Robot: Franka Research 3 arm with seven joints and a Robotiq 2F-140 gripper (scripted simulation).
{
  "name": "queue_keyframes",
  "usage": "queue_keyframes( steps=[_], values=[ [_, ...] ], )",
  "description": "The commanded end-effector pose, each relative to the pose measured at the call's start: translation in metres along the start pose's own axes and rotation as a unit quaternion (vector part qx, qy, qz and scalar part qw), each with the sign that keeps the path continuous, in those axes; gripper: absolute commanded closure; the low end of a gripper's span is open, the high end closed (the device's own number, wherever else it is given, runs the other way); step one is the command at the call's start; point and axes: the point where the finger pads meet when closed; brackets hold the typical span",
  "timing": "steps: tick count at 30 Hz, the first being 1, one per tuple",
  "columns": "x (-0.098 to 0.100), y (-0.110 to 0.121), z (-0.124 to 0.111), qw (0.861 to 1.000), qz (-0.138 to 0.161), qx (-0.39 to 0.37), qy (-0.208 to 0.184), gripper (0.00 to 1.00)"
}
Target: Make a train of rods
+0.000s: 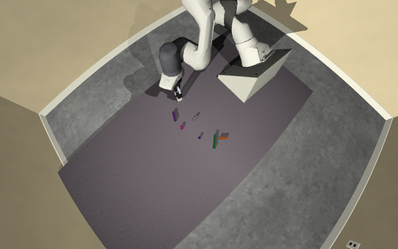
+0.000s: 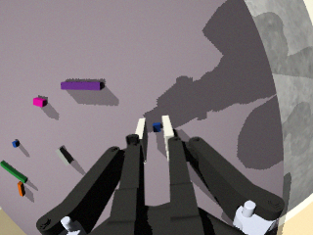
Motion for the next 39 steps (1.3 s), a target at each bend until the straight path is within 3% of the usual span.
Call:
queue_keyframes(
  steps=[1, 15, 25, 26, 39],
  values=[
    [0.004, 0.001, -0.002, 1.000, -0.001, 0.003, -0.003, 0.85],
    [0.072, 0.000, -0.001, 1.000, -0.001, 0.003, -0.003, 0.85],
    [0.083, 0.000, -0.001, 1.000, -0.001, 0.003, -0.003, 0.85],
    [0.083, 0.000, -0.001, 1.000, -0.001, 0.003, -0.003, 0.00],
    [0.083, 0.000, -0.001, 1.000, -0.001, 0.003, -0.003, 0.00]
  ],
)
Point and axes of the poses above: the point where the finger pads meet when closed, its own x axis back along the fingers, its own y axis across the jaws, z = x × y, and after that the axes turned 12 degrees about x, right-handed
